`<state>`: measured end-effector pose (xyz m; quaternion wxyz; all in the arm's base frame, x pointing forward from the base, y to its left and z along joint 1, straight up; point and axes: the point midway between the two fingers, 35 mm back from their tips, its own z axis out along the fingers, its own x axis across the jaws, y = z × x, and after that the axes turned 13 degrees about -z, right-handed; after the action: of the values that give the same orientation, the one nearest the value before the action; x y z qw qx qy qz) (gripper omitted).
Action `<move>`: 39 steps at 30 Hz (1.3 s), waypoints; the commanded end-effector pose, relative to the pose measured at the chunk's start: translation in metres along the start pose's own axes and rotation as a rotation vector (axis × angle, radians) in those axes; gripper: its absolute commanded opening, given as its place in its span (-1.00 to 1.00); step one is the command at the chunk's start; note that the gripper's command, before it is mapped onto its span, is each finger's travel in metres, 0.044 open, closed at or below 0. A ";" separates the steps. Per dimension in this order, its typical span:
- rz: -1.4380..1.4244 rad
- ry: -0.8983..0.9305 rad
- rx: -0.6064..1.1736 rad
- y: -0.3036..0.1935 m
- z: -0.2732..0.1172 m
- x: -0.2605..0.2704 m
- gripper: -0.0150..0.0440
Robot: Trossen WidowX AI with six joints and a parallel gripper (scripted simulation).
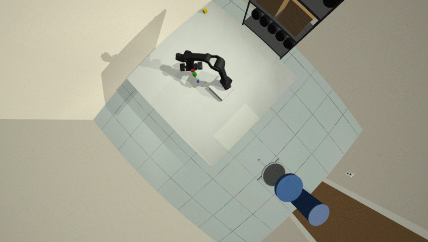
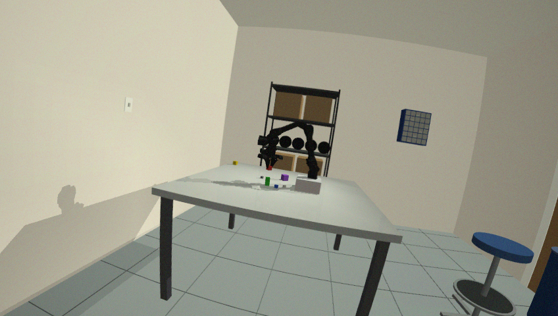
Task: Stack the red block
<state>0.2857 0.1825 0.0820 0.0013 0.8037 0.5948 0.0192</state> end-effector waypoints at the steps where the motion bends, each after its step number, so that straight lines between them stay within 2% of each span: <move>1: 0.007 -0.001 0.005 0.000 0.016 0.001 -0.49; 14: 0.007 -0.001 0.005 0.002 0.054 -0.001 -0.49; 39: 0.007 -0.001 0.005 0.002 0.055 -0.002 -0.49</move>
<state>0.2897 0.1813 0.0276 0.0013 0.8068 0.5906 0.0174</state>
